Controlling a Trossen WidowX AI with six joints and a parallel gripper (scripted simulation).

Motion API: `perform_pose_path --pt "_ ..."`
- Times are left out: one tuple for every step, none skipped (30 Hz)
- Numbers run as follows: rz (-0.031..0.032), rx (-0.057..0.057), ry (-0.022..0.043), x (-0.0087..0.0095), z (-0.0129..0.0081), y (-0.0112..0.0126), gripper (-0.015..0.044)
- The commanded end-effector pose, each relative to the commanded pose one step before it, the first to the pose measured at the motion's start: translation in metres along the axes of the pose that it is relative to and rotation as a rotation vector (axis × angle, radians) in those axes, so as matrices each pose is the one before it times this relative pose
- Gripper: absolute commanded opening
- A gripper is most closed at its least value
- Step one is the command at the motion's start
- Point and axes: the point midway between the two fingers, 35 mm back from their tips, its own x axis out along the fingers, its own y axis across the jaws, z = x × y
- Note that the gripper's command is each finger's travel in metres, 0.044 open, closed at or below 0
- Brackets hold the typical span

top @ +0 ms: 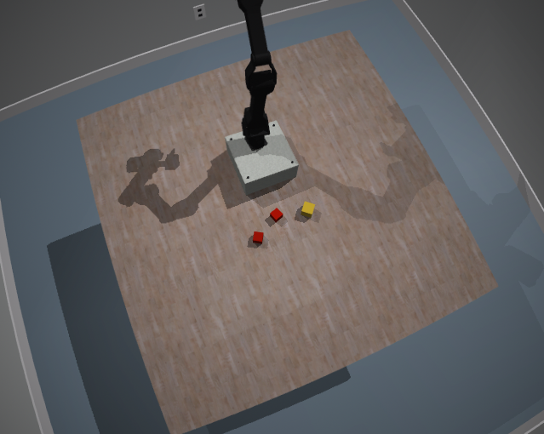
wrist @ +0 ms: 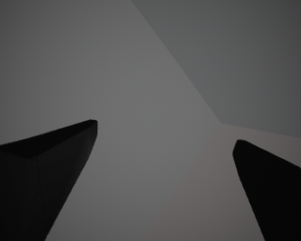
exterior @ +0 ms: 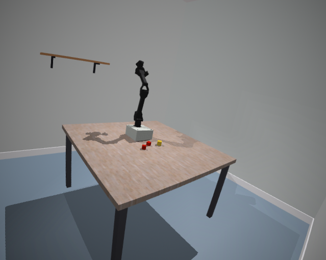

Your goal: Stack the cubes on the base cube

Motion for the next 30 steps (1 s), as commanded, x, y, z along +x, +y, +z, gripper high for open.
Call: perform_pose_path --pt "0.00056 0.0013 0.00102 0.00026 -0.00030 0.00036 0.0374" --pt "0.00166 0.0040 0.00308 0.00077 -0.00089 0.00108 0.0347" --pt "0.00273 0.0066 0.00514 0.00127 -0.00150 0.00180 0.0321" --pt "0.00376 0.0092 0.00722 0.00175 -0.00213 0.00251 0.0295" --pt "0.00421 0.0105 0.00830 0.00198 -0.00248 0.00286 0.0269" --pt "0.00324 0.0083 0.00654 0.00155 -0.00198 0.00223 0.0265" --pt "0.00531 0.0034 0.00392 0.00181 -0.00042 0.00222 0.0265" --pt "0.00955 0.0019 0.00414 0.00294 0.00042 0.00340 0.0265" --pt "0.01250 0.0026 0.00544 0.00384 0.00046 0.00448 0.0265" --pt "0.01554 0.0034 0.00679 0.00477 0.00044 0.00562 0.0265" --pt "0.01771 0.0041 0.00779 0.00543 0.00034 0.00646 0.0265" --pt "0.01799 0.0044 0.00798 0.00551 0.00016 0.00662 0.0265" --pt "0.01819 0.0048 0.00815 0.00557 -0.00003 0.00674 0.0265" --pt "0.01839 0.0051 0.00834 0.00563 -0.00023 0.00685 0.0265" --pt "0.01858 0.0055 0.00853 0.00569 -0.00043 0.00696 0.0265" --pt "0.01877 0.0058 0.00874 0.00575 -0.00063 0.00707 0.0265" --pt "0.01895 0.0062 0.00895 0.00580 -0.00084 0.00716 0.0265" --pt "0.01912 0.0066 0.00917 0.00586 -0.00105 0.00725 0.0265" --pt "0.01928 0.0069 0.00941 0.00591 -0.00127 0.00734 0.0265" --pt "0.01944 0.0073 0.00965 0.00596 -0.00149 0.00741 0.0265" --pt "0.01958 0.0077 0.00990 0.00601 -0.00172 0.00748 0.0265" --pt "0.01972 0.0081 0.01016 0.00605 -0.00195 0.00754 0.0265" --pt "0.01985 0.0085 0.01043 0.00610 -0.00218 0.00760 0.0265" --pt "0.01997 0.0089 0.01071 0.00614 -0.00242 0.00764 0.0265" --pt "0.02007 0.0093 0.01099 0.00618 -0.00265 0.00768 0.0265" --pt "0.02017 0.0097 0.01128 0.00622 -0.00289 0.00771 0.0265" --pt "0.02026 0.0101 0.01157 0.00626 -0.00314 0.00773 0.0265" --pt "0.02033 0.0106 0.01187 0.00629 -0.00338 0.00774 0.0265" --pt "0.02039 0.0110 0.01218 0.00633 -0.00363 0.00775 0.0265" --pt "0.02045 0.0114 0.01249 0.00636 -0.00388 0.00774 0.0265"
